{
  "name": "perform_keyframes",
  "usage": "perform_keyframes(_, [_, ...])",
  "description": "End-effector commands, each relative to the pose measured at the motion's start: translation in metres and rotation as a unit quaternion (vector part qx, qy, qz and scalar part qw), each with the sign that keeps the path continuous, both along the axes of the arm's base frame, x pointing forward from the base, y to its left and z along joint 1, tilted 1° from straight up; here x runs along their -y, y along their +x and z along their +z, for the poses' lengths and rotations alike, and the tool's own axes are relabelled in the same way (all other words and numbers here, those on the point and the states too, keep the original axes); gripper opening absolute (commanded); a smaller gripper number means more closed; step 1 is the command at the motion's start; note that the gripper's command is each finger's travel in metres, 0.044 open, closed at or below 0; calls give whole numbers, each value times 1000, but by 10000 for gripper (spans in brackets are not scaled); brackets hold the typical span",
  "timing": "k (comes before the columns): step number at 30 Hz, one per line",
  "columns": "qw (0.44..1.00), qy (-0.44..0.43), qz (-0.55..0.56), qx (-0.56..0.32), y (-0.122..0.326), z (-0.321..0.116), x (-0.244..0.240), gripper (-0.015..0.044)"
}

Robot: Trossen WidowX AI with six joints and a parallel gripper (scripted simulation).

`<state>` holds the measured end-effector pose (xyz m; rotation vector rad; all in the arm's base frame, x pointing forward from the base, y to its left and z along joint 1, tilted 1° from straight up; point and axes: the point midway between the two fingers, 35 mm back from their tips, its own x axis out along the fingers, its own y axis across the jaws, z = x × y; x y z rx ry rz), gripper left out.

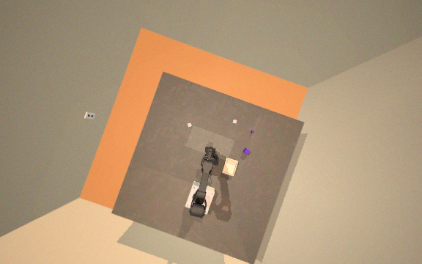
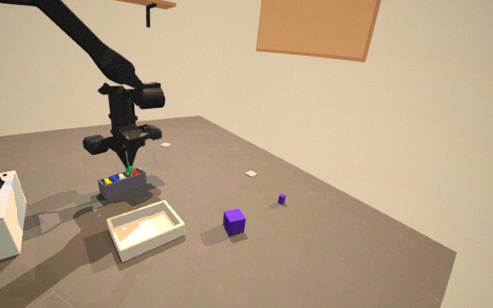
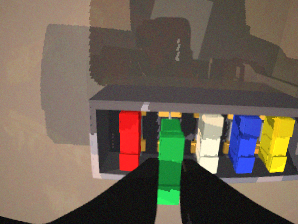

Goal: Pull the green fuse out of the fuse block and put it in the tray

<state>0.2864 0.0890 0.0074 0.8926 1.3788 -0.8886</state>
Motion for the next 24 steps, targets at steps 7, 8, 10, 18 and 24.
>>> perform_keyframes(7, [1000,-2,-1,0,0,5,0,0])
perform_keyframes(8, [1000,-2,-1,0,0,6,0,0])
perform_keyframes(10, [1000,-2,-1,0,0,7,0,0])
perform_keyframes(18, [1000,-2,-2,0,0,11,1,0])
perform_keyframes(24, [1000,-2,-2,0,0,17,0,0])
